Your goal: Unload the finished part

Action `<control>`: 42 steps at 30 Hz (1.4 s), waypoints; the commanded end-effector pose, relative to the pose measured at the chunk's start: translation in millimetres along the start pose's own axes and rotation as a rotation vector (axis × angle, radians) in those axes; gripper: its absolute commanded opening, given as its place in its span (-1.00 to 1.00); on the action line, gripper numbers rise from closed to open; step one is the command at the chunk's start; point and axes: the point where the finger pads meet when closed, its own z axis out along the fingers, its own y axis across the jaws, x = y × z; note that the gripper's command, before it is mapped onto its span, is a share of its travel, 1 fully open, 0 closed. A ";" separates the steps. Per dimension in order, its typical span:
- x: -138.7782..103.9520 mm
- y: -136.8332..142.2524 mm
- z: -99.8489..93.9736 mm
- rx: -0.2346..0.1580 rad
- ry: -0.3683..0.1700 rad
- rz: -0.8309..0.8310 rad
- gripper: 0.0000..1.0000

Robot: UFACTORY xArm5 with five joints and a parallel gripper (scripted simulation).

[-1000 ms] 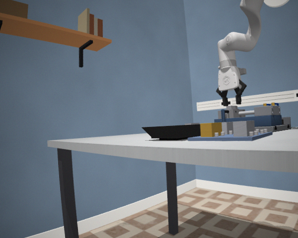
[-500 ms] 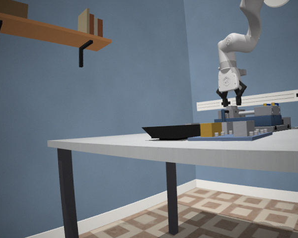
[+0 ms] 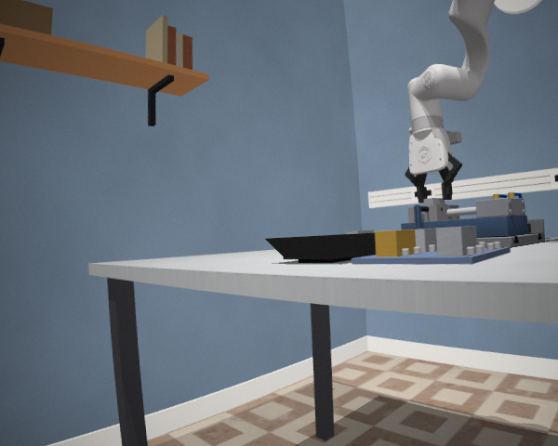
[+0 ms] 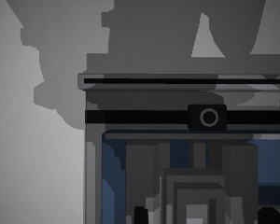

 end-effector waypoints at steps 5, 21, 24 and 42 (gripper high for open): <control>0.4 -1.7 0.0 0.005 0.001 0.000 0.38; 0.4 -1.7 0.8 0.005 0.001 0.000 0.38; 0.4 -1.7 0.8 0.005 0.001 0.000 0.38; 0.4 -1.7 0.8 0.005 0.001 0.000 -1.00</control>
